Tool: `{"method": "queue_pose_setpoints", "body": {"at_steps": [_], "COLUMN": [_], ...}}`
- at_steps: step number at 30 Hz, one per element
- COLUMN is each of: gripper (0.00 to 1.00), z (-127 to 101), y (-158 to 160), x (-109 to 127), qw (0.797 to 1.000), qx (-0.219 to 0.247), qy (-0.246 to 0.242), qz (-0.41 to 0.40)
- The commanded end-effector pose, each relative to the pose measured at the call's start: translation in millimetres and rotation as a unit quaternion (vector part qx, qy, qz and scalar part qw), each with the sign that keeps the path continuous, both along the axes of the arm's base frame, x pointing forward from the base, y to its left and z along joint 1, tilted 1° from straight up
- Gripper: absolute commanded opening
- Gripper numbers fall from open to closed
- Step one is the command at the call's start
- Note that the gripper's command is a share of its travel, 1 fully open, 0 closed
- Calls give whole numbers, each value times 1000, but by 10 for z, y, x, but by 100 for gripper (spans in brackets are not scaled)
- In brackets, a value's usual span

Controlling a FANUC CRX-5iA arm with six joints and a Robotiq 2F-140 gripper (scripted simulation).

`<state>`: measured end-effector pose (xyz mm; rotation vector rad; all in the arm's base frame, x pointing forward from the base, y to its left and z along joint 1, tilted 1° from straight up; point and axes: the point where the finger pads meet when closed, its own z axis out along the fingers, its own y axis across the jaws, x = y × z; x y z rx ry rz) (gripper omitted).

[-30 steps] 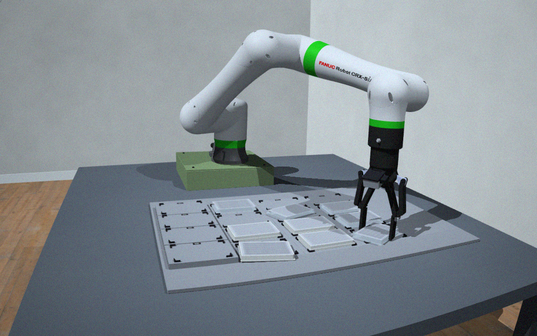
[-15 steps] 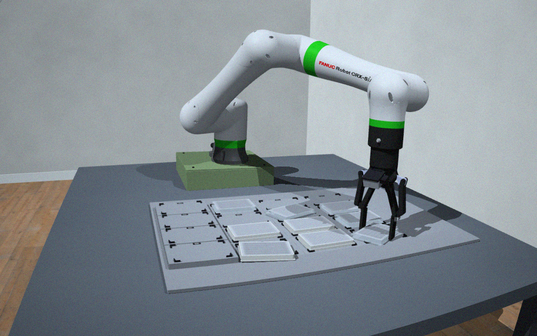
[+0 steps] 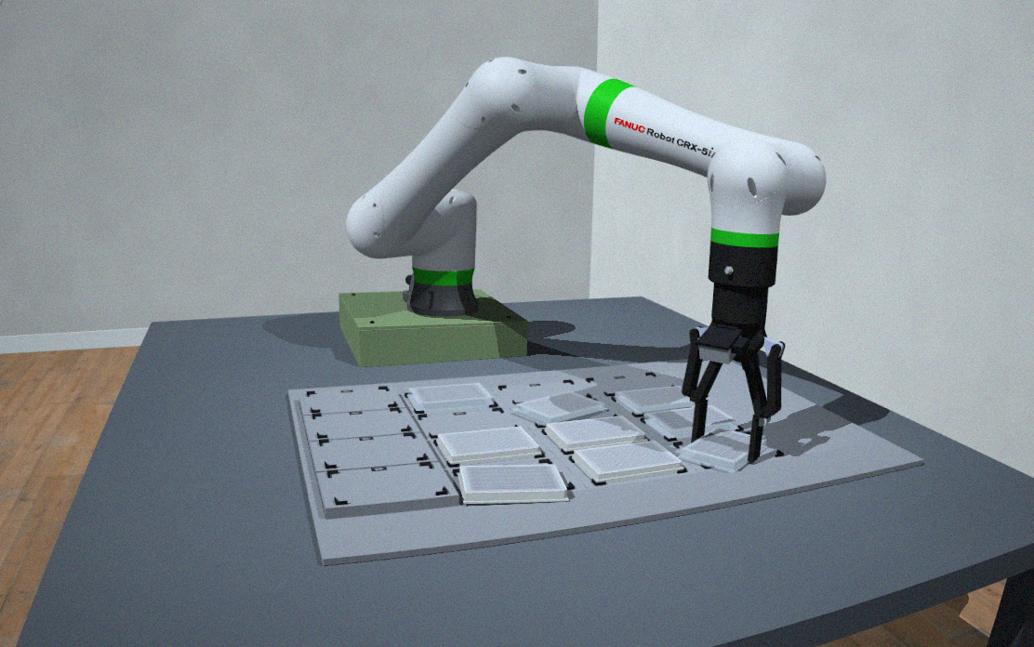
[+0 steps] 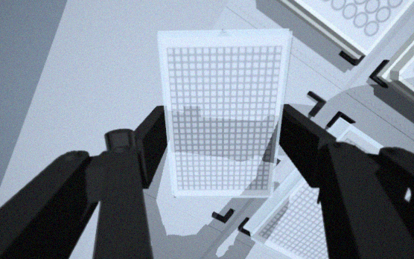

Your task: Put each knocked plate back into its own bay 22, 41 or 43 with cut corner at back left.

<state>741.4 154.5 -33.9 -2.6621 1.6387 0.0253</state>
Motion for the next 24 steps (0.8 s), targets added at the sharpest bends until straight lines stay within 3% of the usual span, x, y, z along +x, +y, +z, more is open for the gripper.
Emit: {"method": "queue_pose_setpoints", "body": {"at_steps": [1,24], "gripper": [59,58], "z": [15,16], "y": [0,0], "x": [7,7], "qw": [1000,1000], "qx": [0,0], "qy": [-1,-1], "qz": [0,0]}}
